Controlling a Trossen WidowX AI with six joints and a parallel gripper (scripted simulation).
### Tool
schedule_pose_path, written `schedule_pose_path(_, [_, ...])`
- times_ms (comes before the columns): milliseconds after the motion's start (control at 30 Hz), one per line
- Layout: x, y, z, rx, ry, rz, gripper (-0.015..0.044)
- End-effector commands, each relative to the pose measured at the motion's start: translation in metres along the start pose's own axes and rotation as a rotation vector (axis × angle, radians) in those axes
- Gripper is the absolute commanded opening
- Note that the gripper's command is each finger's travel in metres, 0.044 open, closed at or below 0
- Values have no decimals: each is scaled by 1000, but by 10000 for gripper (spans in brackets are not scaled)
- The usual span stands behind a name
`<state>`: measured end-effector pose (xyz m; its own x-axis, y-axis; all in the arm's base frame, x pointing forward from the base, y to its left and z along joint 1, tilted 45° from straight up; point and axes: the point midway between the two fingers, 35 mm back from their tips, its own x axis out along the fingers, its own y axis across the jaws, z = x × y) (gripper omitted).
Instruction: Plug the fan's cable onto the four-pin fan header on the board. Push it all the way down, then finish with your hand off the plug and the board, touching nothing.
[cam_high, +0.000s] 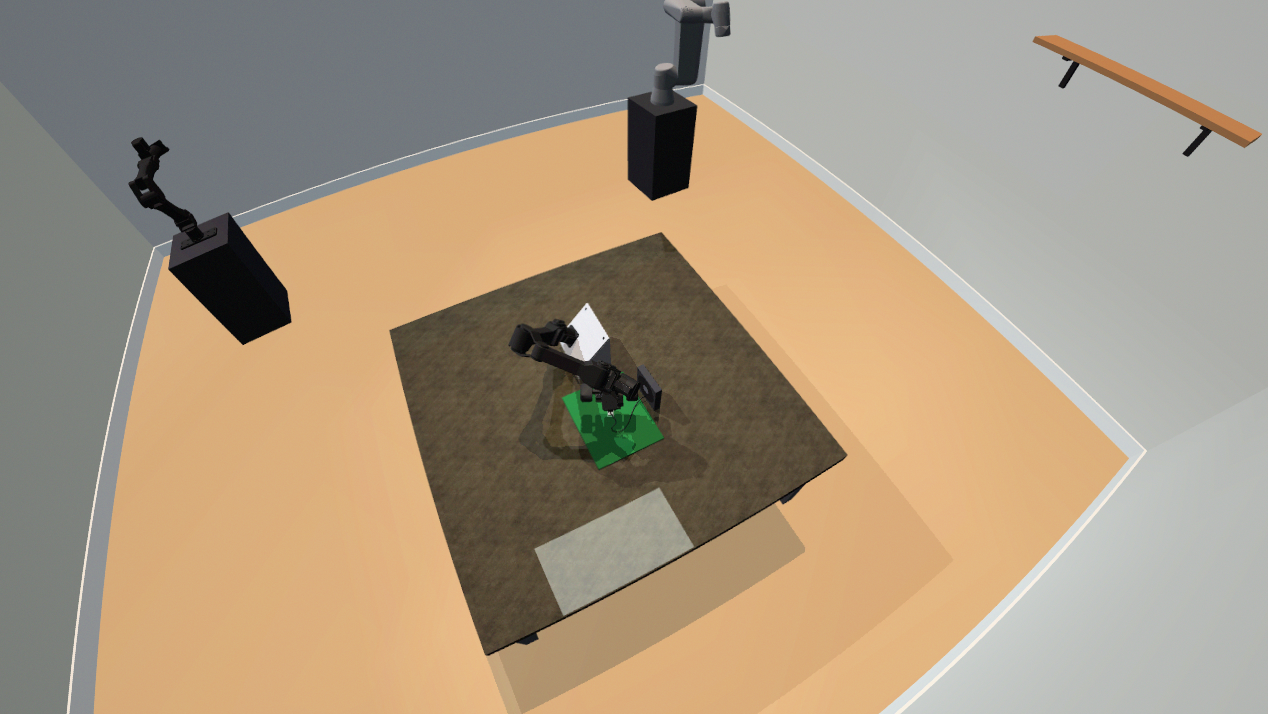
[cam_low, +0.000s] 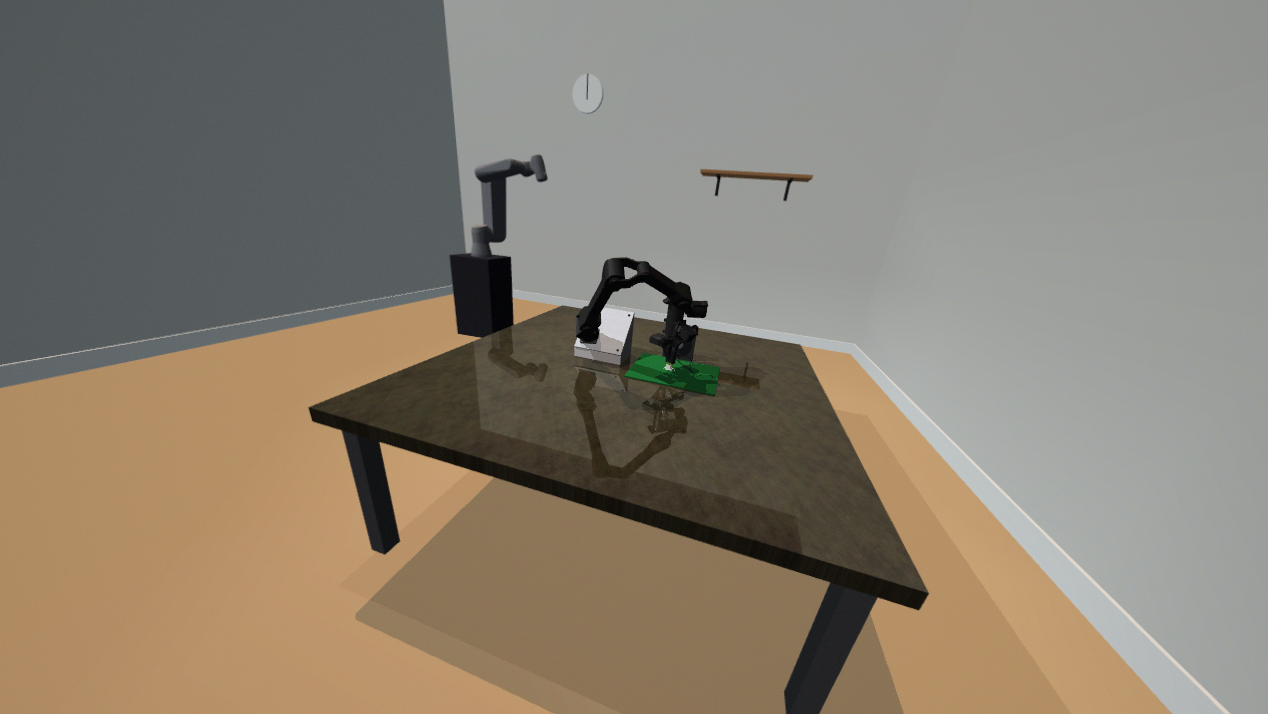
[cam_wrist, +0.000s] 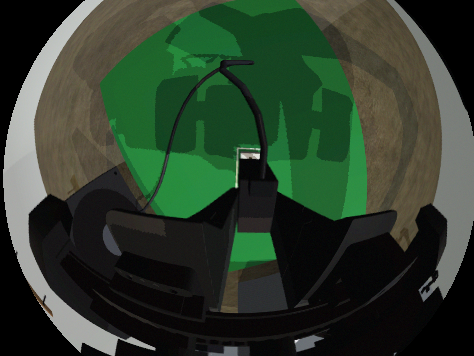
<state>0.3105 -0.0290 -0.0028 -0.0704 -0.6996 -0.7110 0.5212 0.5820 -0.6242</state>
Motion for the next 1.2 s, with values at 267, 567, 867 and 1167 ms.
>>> schedule_pose_path(267, [3, -1, -1, -8, 0, -5, 0])
schedule_pose_path(567, [4, -1, -2, -8, 0, -5, 0])
schedule_pose_path(867, [6, -2, -1, -7, -1, -5, 0])
schedule_pose_path(1167, [7, -1, -1, -7, -1, -5, 0])
